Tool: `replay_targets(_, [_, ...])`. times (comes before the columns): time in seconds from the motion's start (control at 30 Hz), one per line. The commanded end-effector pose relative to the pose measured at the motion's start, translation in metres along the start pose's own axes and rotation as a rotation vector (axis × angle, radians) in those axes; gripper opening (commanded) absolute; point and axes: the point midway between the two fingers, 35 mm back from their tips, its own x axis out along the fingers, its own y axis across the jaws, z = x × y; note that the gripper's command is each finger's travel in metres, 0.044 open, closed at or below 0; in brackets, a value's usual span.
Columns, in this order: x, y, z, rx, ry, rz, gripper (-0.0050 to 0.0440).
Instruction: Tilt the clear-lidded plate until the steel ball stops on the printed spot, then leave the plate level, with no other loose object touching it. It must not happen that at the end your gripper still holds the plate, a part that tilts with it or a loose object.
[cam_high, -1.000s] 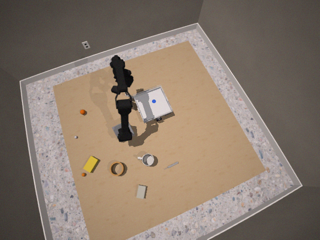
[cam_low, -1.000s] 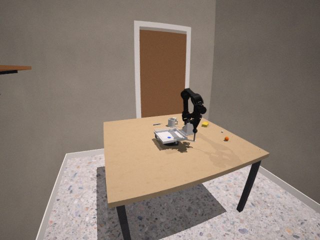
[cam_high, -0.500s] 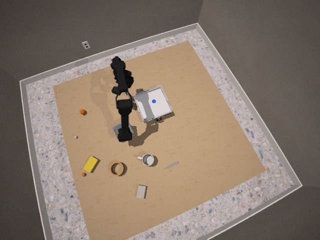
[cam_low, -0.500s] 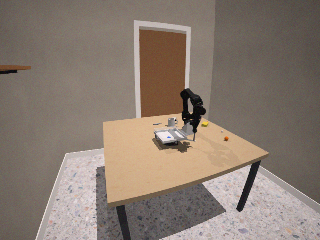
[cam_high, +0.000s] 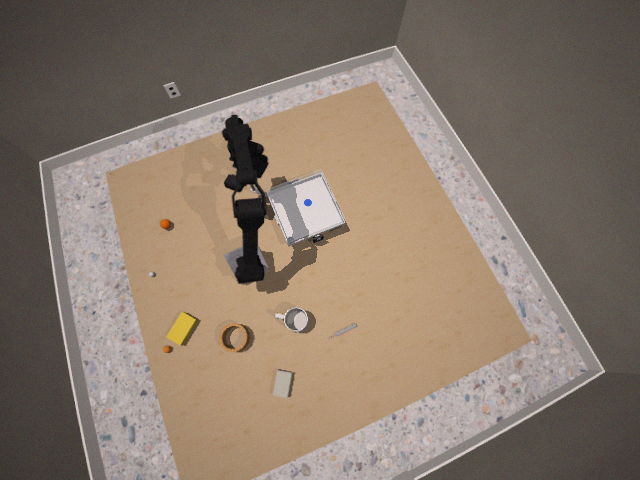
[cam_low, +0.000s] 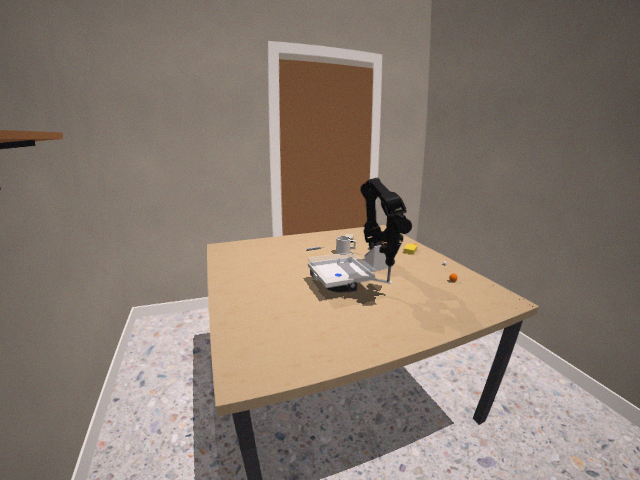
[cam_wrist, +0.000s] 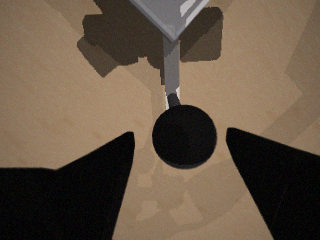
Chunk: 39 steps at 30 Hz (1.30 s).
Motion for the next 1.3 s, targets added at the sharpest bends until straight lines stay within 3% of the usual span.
replay_targets(0.0, [0.003,0.000,0.001,-0.003,-0.004,0.001,0.0300])
replay_targets(1.17, [0.030,-0.002,0.002,-0.003,-0.004,0.001,0.0300])
replay_targets(1.2, [0.030,-0.002,0.002,-0.003,-0.004,0.001,0.0150])
replay_targets(1.27, [0.030,-0.002,0.002,-0.003,-0.004,0.001,0.0150])
